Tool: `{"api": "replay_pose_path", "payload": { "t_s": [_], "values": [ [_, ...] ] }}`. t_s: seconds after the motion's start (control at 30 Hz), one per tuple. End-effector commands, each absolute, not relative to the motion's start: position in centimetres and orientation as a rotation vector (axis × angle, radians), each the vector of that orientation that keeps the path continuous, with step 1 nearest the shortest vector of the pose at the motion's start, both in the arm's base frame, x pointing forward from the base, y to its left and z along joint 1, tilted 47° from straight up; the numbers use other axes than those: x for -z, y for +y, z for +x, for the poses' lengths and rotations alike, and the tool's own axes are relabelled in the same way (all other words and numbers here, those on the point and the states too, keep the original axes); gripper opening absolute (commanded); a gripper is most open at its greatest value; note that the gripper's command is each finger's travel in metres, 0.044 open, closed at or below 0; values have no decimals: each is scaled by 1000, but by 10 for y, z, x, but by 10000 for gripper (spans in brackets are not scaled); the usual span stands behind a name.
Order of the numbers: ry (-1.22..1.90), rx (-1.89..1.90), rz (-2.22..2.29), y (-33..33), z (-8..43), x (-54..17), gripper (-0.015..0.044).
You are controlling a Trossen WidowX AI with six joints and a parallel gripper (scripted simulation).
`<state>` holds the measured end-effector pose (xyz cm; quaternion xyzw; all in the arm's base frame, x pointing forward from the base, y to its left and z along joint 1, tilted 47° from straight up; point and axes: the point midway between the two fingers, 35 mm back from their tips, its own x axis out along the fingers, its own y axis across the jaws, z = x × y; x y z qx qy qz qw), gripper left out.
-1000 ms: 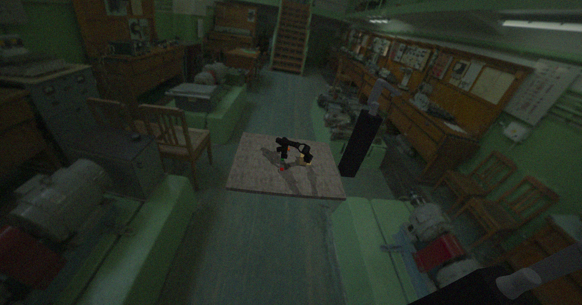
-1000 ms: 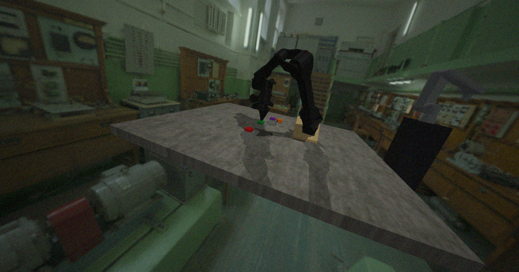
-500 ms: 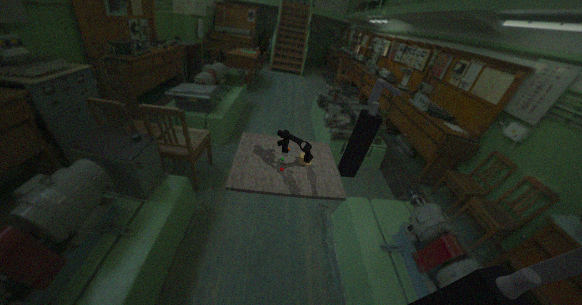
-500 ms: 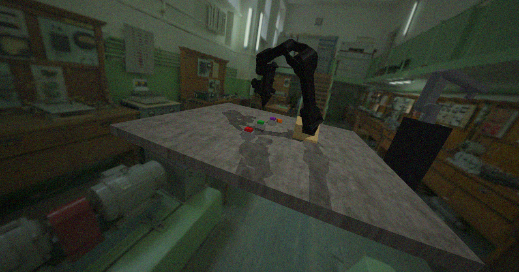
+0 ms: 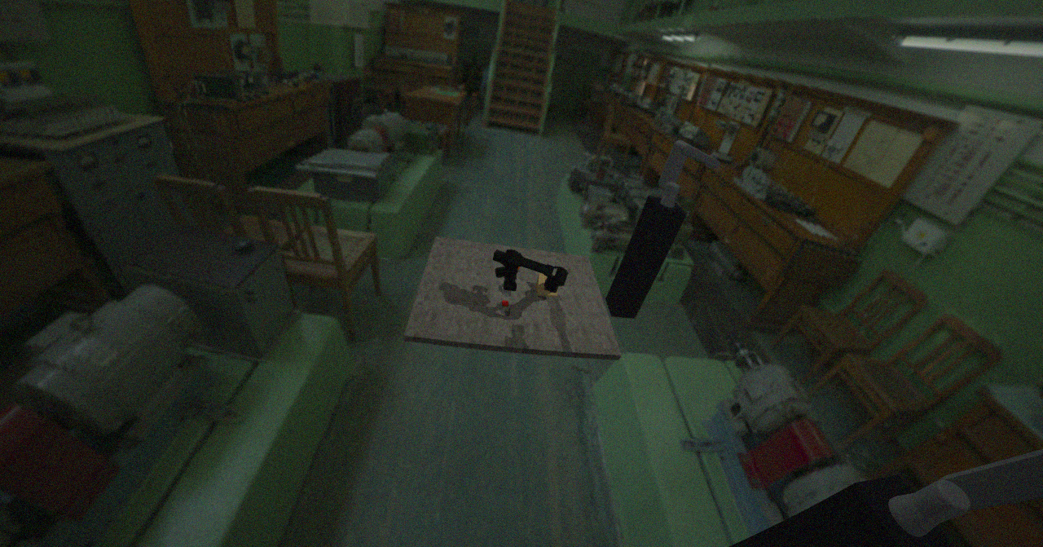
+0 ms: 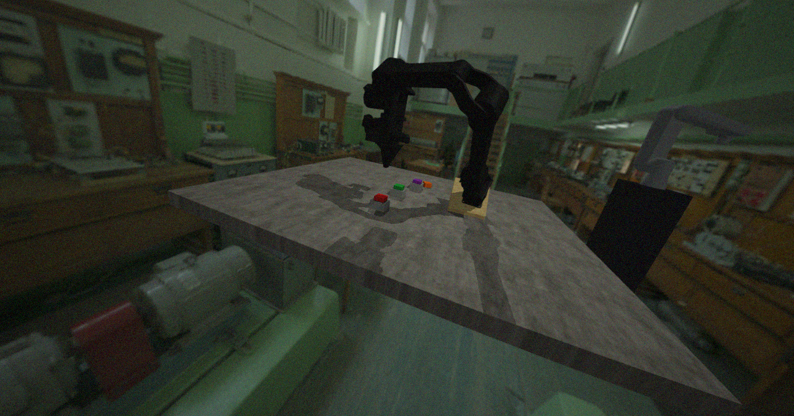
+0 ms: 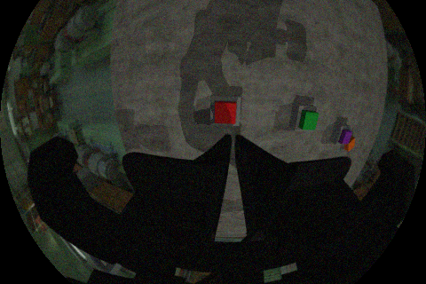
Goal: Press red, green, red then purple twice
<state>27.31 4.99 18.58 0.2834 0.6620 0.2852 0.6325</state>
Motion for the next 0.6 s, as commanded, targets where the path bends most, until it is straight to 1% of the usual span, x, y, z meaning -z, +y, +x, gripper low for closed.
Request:
{"api": "replay_pose_path", "payload": {
  "t_s": [0.0,0.2,0.57],
  "values": [
    [1518,-645,666,55,272,-190,20],
    [1512,-658,619,98,270,-152,20],
    [1511,-658,617,106,269,-145,20]
  ]
}}
